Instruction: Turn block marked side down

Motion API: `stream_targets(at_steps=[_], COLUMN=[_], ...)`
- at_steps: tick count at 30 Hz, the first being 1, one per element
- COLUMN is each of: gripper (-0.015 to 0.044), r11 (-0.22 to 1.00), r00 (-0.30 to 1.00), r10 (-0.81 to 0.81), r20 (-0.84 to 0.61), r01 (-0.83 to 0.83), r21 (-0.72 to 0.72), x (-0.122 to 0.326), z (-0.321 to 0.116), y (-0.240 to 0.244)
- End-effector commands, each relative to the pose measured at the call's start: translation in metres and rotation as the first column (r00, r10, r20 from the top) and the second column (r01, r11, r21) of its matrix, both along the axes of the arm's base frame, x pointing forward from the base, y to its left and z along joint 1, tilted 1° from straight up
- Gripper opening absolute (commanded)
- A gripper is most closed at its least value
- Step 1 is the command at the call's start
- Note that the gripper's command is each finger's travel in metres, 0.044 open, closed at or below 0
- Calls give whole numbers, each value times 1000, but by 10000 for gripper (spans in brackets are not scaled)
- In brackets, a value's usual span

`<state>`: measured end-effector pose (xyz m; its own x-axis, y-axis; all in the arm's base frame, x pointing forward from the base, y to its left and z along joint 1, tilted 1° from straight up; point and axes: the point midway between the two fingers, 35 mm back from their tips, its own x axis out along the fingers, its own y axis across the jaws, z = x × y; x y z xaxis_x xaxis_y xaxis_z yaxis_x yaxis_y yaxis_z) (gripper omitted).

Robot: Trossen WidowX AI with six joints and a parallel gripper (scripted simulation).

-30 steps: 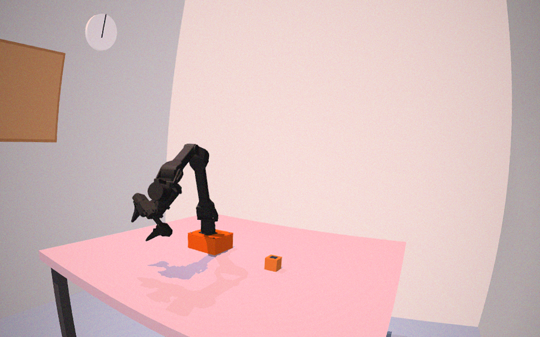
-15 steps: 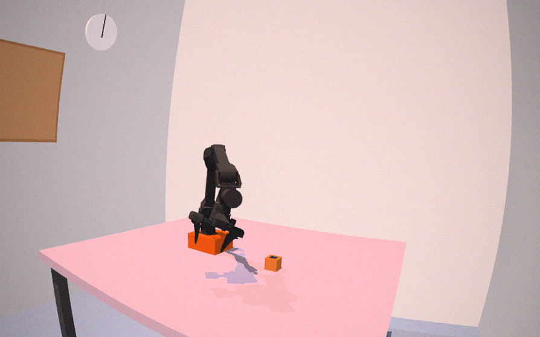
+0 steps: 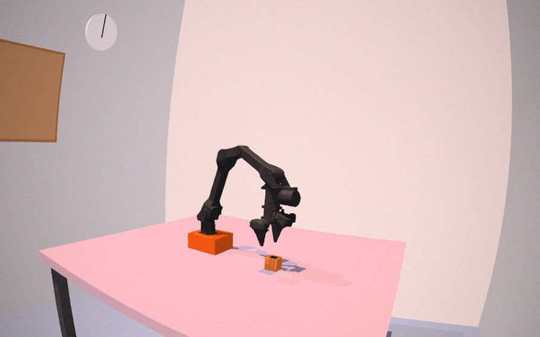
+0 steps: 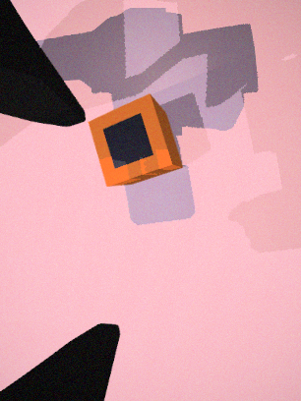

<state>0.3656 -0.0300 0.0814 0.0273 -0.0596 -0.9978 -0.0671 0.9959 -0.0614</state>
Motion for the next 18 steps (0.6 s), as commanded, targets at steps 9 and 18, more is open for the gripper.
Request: stream_targets(at_steps=[9, 18], gripper=[440, 440], r11=[990, 990], r00=[992, 992], r10=[129, 129], r20=[-14, -14], r01=[-128, -128], r21=[55, 55], x=[-3, -3], z=[-24, -45], y=[43, 43])
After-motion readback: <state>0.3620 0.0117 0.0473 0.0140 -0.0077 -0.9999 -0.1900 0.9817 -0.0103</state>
